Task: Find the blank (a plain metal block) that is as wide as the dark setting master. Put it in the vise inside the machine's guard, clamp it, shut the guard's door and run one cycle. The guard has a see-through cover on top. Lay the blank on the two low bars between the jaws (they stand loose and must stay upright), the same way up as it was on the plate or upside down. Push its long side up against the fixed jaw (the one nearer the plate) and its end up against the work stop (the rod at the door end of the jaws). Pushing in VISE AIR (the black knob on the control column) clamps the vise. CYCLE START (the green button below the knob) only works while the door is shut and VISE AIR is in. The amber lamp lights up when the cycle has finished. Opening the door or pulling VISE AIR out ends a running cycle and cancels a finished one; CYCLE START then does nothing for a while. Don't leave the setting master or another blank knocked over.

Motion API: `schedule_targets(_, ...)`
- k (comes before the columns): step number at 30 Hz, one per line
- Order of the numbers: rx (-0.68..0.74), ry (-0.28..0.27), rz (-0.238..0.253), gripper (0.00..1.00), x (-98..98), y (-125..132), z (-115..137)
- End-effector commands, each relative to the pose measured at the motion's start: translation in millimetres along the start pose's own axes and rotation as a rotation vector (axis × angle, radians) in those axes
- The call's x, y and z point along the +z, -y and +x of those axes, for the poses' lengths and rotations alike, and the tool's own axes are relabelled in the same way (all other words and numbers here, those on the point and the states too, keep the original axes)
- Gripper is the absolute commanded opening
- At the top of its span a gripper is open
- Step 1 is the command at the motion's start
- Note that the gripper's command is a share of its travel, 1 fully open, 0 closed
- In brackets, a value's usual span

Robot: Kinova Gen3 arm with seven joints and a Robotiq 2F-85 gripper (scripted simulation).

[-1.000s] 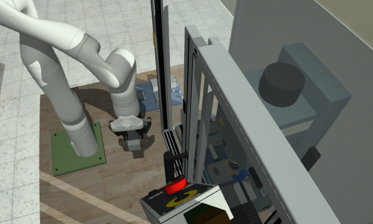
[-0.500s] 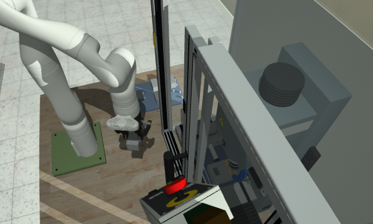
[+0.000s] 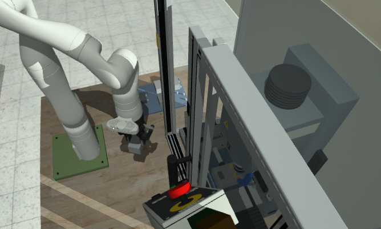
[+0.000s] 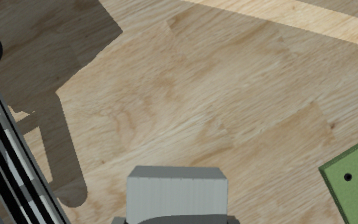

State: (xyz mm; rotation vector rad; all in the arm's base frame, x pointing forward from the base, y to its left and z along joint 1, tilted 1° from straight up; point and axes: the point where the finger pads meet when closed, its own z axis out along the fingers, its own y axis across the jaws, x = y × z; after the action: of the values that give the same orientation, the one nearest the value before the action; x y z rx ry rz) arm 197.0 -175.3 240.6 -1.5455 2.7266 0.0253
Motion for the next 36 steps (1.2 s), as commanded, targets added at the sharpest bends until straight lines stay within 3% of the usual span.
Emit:
schedule_targets(1,-0.001,-0.003,0.006,0.1,0.0,1.1,0.1)
schedule_targets(7,0.23,0.0,0.002,0.1,0.3,1.1,0.2)
schedule_targets(19,0.23,0.0,0.002,0.1,0.3,1.1,0.2)
schedule_targets(24,0.462,0.002,0.0,0.1,0.0,1.5,0.3)
schedule_targets(36,0.462,0.002,0.0,0.1,0.0,1.5,0.3)
